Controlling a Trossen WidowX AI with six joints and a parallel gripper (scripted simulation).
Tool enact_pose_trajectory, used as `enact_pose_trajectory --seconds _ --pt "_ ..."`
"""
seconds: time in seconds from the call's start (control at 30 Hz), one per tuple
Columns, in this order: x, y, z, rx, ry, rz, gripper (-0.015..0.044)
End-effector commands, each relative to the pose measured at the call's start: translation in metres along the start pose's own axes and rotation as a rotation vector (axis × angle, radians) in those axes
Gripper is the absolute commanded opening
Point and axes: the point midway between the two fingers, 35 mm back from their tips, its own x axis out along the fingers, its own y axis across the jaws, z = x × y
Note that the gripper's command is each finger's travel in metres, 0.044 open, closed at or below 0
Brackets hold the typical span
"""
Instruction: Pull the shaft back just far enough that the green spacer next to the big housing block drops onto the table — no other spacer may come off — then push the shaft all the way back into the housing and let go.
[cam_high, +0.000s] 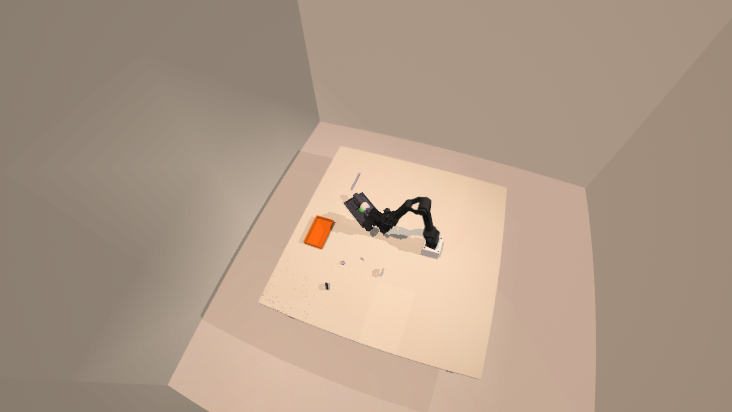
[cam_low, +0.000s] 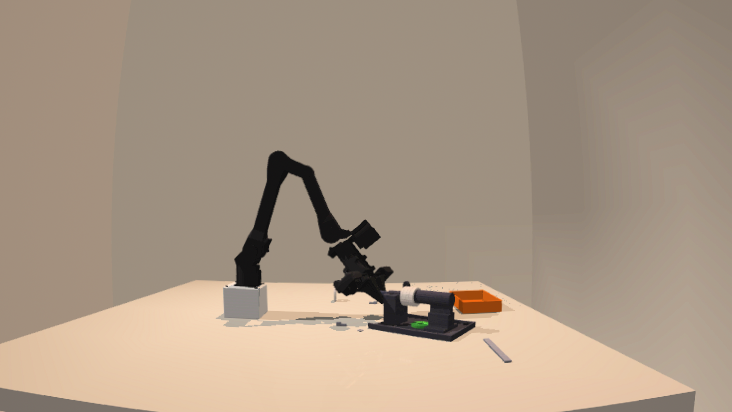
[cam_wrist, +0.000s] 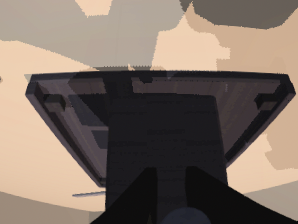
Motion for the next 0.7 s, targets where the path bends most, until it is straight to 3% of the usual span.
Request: enact_pose_trajectory --seconds 0.0,0.67 --pt "0.0008 0.0001 -0.0030 0.001 0.006 0.002 0.0000" --pt "0.0045 0.0002 -0.0072 0.001 0.007 0.002 0.0000"
